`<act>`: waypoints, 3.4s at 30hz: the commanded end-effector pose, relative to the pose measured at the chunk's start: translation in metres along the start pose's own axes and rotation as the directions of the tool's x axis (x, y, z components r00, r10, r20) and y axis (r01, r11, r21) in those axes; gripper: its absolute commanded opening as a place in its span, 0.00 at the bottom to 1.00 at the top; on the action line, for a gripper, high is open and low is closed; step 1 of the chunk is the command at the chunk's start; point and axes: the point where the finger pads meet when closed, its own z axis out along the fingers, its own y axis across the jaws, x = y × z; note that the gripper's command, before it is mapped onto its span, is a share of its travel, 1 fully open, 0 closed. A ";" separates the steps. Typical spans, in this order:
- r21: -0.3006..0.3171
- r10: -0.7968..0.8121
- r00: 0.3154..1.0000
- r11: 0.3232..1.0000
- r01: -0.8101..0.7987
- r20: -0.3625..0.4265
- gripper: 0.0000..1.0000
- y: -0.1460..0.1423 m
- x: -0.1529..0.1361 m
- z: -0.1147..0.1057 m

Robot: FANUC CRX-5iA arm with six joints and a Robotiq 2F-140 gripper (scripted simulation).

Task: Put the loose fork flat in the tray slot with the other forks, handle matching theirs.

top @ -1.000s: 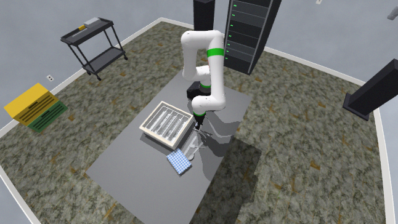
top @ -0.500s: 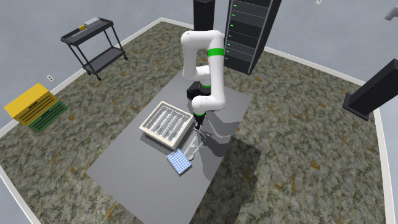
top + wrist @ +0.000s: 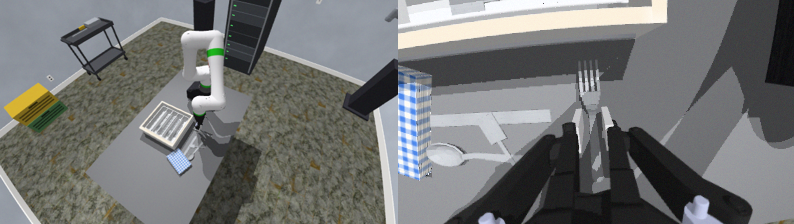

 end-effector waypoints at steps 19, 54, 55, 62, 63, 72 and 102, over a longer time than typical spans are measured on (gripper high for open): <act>0.000 0.000 1.000 1.000 0.000 0.000 0.17 0.000 0.000 0.015; 0.000 0.000 1.000 1.000 0.000 0.000 0.17 0.000 0.000 0.026; 0.000 0.000 1.000 1.000 0.000 0.000 0.17 0.000 0.000 0.026; 0.000 0.000 1.000 1.000 0.000 0.000 0.02 0.000 0.000 0.026; 0.000 0.000 1.000 1.000 0.000 0.000 0.02 0.000 0.000 0.026; 0.000 0.000 1.000 1.000 0.000 0.000 0.02 0.000 0.000 0.026; 0.000 0.000 1.000 1.000 0.000 0.000 0.02 0.000 0.000 0.026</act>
